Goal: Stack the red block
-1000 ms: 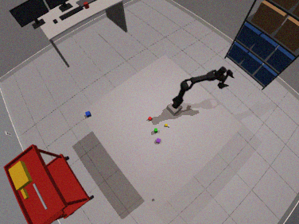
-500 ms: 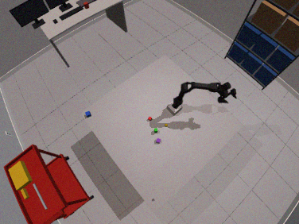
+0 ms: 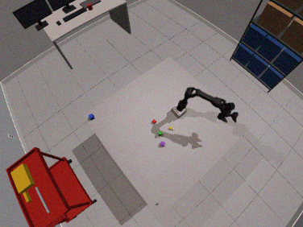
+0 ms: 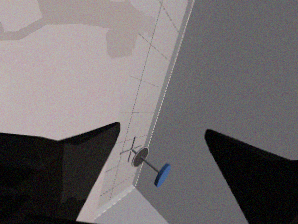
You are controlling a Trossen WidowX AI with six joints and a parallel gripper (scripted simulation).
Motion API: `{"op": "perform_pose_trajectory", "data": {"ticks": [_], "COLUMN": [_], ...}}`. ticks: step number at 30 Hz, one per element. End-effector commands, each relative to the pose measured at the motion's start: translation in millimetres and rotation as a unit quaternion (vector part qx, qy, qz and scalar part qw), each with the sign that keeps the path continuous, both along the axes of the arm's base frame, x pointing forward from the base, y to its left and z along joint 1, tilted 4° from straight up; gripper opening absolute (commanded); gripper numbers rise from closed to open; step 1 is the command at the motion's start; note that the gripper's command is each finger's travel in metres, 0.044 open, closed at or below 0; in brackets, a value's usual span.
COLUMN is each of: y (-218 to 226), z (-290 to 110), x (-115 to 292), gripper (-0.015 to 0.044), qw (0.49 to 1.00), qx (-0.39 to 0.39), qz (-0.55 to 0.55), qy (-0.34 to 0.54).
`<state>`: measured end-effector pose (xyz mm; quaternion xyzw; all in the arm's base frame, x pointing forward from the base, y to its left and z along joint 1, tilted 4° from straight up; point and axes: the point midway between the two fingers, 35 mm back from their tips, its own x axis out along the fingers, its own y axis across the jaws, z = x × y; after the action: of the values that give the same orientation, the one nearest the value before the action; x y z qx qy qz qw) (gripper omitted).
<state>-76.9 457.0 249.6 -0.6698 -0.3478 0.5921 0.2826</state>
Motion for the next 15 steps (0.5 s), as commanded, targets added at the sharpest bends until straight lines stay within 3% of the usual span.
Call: {"op": "perform_pose_trajectory", "data": {"ticks": [1, 15], "y": [0.4, -33.0], "z": [-10.1, -45.5], "x": [40.8, 189.6], "gripper": [0.0440, 0.0440], "qw": [0.998, 0.960], "qx": [-0.016, -0.061], "qz": [-0.054, -0.258], "qy": [0.020, 0.085]}}
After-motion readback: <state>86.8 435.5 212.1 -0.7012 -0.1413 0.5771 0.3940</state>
